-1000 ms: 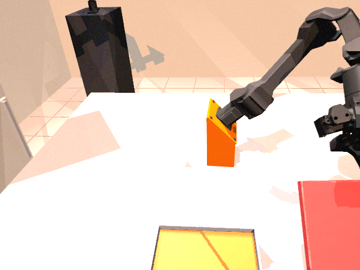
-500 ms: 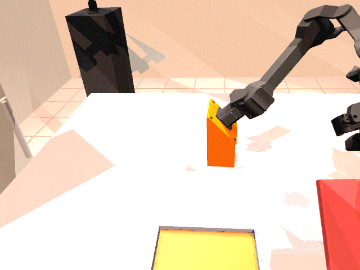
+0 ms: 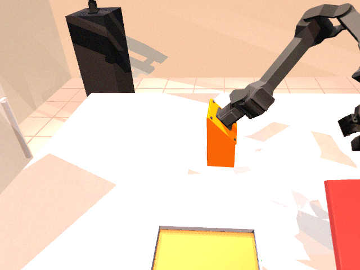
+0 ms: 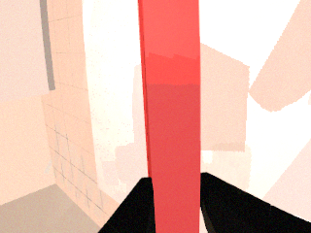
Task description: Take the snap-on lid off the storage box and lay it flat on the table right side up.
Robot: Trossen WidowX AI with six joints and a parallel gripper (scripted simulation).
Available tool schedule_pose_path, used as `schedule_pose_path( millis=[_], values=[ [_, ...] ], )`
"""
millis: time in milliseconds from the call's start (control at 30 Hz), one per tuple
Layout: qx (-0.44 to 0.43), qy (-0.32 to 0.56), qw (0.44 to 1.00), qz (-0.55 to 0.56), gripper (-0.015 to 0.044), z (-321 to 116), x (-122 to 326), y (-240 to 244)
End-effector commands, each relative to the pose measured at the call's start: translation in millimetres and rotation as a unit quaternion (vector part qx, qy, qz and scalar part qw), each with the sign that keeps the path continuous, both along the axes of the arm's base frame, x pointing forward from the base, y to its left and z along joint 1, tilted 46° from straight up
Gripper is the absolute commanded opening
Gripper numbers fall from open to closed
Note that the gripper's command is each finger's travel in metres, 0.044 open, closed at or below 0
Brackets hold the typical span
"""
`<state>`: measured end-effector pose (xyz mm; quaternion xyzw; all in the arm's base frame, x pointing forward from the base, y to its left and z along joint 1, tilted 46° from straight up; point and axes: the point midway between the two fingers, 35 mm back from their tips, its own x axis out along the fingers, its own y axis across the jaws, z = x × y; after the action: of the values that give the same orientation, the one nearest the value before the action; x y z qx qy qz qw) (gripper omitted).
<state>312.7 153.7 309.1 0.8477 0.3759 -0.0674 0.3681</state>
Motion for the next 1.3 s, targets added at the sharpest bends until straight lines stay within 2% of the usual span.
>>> schedule_pose_path(
  millis=[0,1267],
  values=[
    [0.001,0.001,1.0,-0.006,0.0,-6.3,0.0,1.3],
    [0.002,0.001,1.0,-0.006,0.0,-28.5,-2.3,23.7]
  ],
)
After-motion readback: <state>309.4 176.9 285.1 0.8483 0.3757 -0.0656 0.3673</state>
